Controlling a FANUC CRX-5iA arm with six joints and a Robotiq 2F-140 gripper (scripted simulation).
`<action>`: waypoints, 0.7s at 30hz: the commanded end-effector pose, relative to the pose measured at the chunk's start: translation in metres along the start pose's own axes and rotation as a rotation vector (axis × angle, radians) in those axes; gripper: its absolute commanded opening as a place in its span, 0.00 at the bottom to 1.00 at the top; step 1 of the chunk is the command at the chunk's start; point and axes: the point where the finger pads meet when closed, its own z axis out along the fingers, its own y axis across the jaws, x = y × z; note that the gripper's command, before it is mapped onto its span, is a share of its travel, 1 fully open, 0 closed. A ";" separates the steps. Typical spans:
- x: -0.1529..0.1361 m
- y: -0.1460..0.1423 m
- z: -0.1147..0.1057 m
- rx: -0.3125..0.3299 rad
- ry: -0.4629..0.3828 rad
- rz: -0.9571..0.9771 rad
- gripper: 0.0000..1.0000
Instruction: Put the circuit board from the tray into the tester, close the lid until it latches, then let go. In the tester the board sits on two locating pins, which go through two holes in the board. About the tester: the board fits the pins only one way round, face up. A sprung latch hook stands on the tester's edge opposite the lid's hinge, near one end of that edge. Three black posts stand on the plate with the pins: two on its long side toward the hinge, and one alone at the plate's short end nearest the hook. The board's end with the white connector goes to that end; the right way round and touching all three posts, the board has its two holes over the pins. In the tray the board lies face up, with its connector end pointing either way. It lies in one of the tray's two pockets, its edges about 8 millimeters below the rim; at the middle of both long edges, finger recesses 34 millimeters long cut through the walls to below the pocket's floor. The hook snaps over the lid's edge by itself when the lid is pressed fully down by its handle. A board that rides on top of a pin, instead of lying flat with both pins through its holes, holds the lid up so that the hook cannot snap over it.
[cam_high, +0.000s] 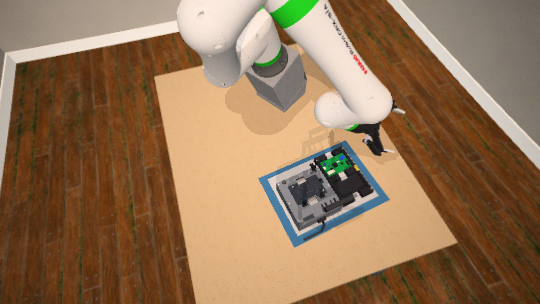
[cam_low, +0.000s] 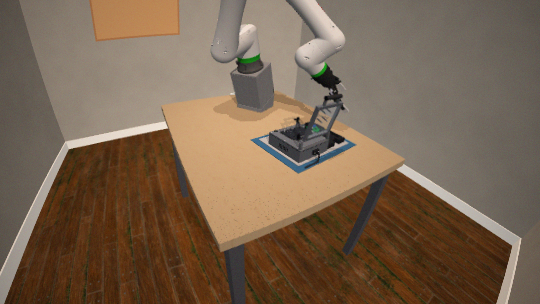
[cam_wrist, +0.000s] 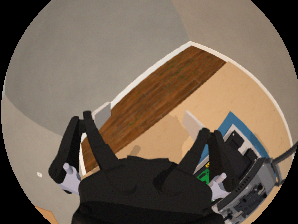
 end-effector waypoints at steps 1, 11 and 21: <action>0.000 0.000 0.000 0.000 0.000 0.000 1.00; -0.016 -0.044 -0.023 0.112 -0.125 -0.171 1.00; -0.039 -0.068 -0.058 0.181 -0.296 -0.349 1.00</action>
